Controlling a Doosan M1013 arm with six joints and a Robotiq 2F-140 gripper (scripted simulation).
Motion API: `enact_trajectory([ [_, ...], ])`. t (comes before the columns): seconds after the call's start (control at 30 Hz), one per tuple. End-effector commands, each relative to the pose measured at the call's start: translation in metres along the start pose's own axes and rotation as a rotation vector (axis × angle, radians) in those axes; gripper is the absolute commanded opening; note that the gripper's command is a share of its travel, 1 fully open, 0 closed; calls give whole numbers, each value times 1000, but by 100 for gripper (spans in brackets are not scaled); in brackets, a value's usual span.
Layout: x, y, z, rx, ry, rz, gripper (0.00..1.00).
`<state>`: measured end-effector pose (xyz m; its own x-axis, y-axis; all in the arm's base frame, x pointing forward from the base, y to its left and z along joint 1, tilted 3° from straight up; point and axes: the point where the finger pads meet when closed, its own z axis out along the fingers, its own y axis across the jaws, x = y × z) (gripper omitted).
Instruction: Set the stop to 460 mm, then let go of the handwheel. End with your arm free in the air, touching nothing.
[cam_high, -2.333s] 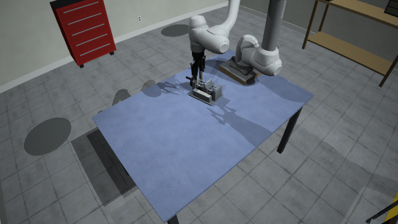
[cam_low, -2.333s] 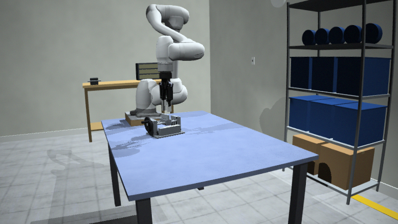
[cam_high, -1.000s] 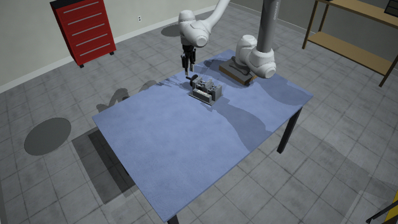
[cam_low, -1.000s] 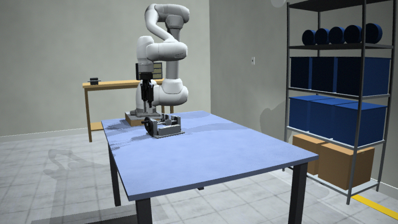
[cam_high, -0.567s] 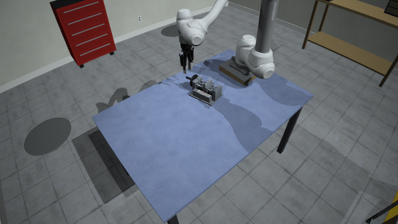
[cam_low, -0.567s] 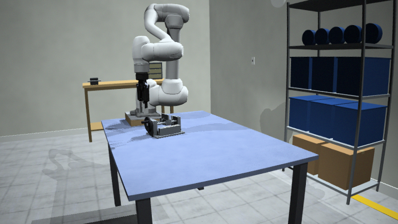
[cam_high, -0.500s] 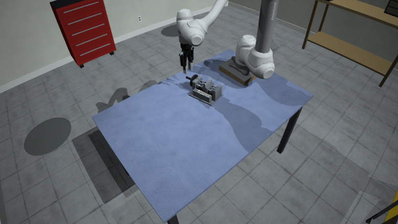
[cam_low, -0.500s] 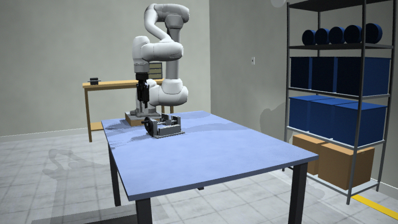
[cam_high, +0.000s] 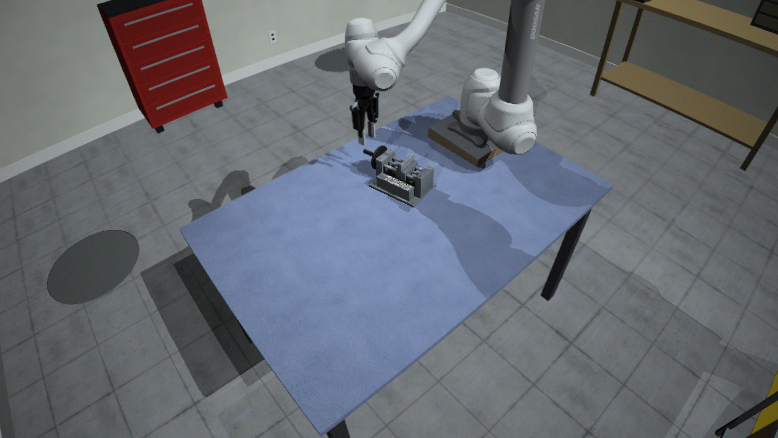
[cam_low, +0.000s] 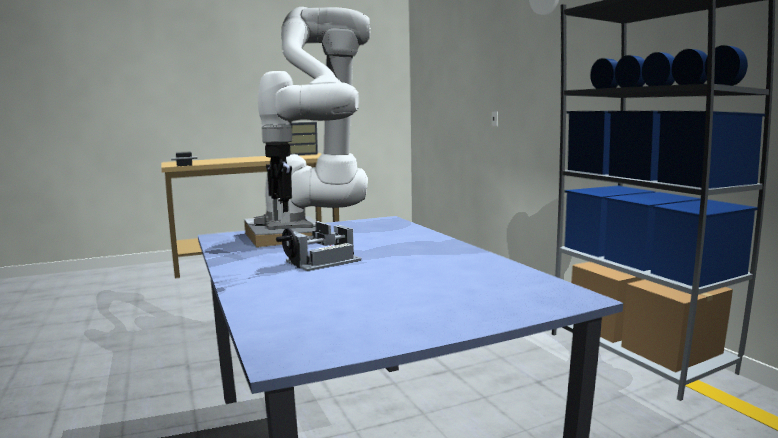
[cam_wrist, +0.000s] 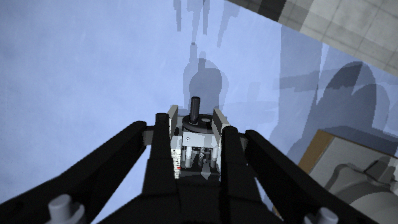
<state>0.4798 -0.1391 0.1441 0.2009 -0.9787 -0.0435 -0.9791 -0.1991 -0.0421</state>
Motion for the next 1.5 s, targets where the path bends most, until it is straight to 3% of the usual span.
enact_trajectory([
  [0.0, 0, 0, 1, 0, 0, 0, 33],
  [0.27, 0, 0, 10, 0, 0, 0, 33],
  [0.77, 0, 0, 59, 0, 0, 0, 33],
  [1.47, 0, 0, 70, 0, 0, 0, 33],
])
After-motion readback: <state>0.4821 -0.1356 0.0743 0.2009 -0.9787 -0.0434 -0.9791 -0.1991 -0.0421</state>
